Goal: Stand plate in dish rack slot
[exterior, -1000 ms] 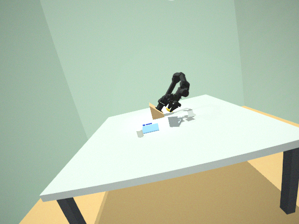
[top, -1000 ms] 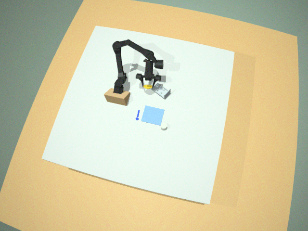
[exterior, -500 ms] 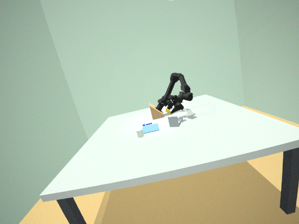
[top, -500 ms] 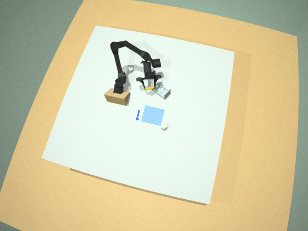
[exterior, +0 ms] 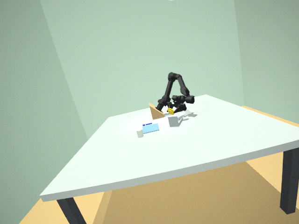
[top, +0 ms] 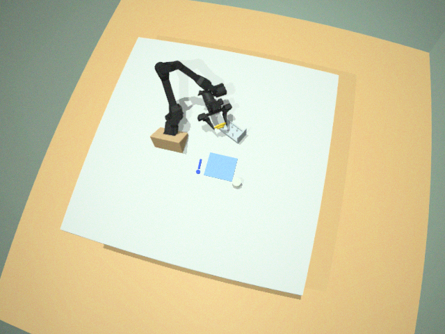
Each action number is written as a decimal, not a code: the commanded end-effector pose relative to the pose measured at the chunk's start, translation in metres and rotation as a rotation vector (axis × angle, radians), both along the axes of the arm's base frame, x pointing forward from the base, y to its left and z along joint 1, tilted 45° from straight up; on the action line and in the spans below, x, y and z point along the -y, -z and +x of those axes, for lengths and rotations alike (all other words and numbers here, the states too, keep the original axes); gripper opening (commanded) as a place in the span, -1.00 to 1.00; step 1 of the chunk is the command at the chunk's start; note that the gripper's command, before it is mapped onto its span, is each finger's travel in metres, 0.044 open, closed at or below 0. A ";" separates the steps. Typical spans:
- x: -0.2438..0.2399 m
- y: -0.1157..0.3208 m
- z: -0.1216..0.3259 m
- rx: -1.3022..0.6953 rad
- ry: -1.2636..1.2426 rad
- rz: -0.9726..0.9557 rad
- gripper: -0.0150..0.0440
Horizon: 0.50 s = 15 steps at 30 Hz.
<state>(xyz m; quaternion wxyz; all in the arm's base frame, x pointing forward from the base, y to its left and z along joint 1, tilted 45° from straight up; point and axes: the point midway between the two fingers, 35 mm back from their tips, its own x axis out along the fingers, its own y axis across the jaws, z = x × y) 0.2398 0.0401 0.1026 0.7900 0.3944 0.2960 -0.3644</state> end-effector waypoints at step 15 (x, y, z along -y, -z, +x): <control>-0.020 -0.023 -0.005 0.364 -0.079 -0.156 -0.49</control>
